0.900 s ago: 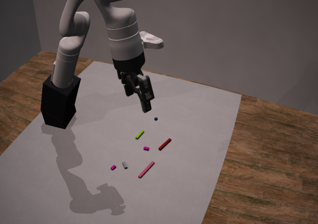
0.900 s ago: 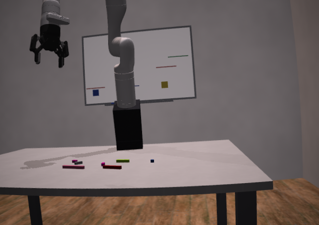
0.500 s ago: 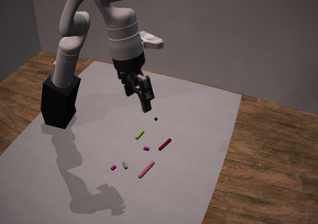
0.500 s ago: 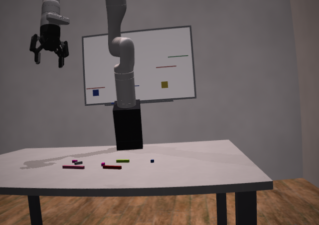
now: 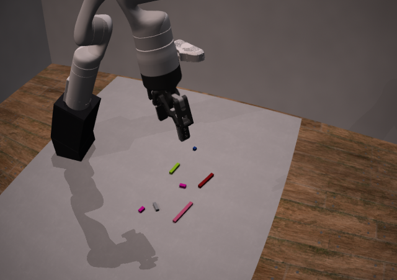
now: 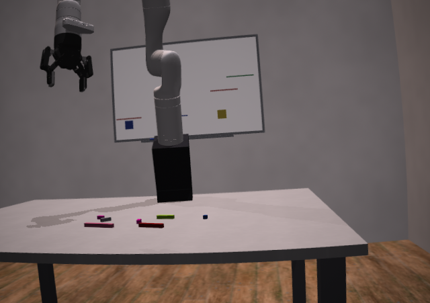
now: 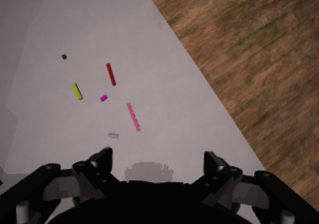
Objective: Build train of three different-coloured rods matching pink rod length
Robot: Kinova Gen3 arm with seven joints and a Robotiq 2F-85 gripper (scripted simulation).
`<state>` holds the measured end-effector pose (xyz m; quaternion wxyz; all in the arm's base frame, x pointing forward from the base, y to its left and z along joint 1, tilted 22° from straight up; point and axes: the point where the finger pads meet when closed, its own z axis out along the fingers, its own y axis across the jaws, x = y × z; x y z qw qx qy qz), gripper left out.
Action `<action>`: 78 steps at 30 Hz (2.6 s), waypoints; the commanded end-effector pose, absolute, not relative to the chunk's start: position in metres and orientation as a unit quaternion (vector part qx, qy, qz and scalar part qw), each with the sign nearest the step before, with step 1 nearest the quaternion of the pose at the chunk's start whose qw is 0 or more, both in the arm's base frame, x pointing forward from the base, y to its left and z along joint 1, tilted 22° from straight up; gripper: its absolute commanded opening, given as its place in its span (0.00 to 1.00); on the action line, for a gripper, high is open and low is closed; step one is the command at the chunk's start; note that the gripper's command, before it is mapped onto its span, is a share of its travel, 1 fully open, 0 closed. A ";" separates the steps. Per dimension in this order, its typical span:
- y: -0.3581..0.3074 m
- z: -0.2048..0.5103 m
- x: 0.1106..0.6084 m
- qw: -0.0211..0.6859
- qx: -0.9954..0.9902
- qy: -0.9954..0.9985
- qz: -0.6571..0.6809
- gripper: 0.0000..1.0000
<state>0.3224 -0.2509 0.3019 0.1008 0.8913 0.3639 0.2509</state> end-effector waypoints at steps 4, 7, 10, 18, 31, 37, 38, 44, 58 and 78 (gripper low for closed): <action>-0.248 0.295 0.327 0.092 0.892 0.360 0.258 1.00; -0.247 0.293 0.328 0.089 0.892 0.359 0.260 1.00; -0.243 0.287 0.333 0.081 0.892 0.354 0.269 1.00; -0.232 0.261 0.351 0.050 0.893 0.331 0.299 1.00; -0.223 0.208 0.378 0.006 0.901 0.260 0.346 1.00; -0.226 0.170 0.384 -0.010 0.911 0.202 0.360 1.00; -0.226 0.164 0.384 -0.012 0.913 0.192 0.361 1.00; -0.231 0.134 0.382 -0.017 0.921 0.148 0.359 1.00; -0.243 0.043 0.342 -0.018 0.950 0.024 0.310 1.00; -0.236 -0.040 0.265 -0.013 0.974 -0.077 0.211 1.00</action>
